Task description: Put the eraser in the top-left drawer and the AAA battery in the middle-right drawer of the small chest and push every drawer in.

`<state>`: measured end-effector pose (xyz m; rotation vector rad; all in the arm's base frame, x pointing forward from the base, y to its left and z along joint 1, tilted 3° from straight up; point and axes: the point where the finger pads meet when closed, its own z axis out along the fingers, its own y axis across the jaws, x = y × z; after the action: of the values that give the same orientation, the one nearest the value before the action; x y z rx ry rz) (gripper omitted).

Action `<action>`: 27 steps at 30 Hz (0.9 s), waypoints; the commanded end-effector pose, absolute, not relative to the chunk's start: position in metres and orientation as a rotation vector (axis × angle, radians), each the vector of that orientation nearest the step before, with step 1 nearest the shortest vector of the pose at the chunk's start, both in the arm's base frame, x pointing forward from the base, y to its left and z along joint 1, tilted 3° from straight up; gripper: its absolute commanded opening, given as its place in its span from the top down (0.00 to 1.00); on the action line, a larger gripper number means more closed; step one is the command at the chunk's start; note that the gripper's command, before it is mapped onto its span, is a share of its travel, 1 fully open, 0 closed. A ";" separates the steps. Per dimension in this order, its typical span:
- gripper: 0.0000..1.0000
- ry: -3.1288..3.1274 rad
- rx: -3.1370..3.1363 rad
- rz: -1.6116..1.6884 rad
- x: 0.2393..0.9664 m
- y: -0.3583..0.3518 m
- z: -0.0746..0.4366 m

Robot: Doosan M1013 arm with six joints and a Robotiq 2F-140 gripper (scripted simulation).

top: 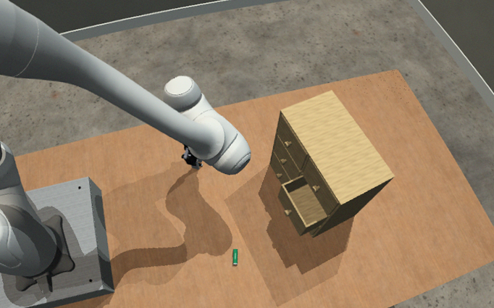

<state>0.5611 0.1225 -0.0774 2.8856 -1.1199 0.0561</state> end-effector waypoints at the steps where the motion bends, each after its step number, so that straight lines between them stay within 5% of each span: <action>1: 0.85 -1.120 2.886 0.056 0.561 0.122 -0.077; 15: 0.85 -1.120 2.886 0.056 0.561 0.122 -0.077; 16: 0.97 -1.120 2.886 0.056 0.561 0.122 -0.077; 27: 0.97 -1.120 2.886 0.056 0.561 0.122 -0.077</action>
<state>0.5611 0.1225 -0.0773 2.8857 -1.1199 0.0563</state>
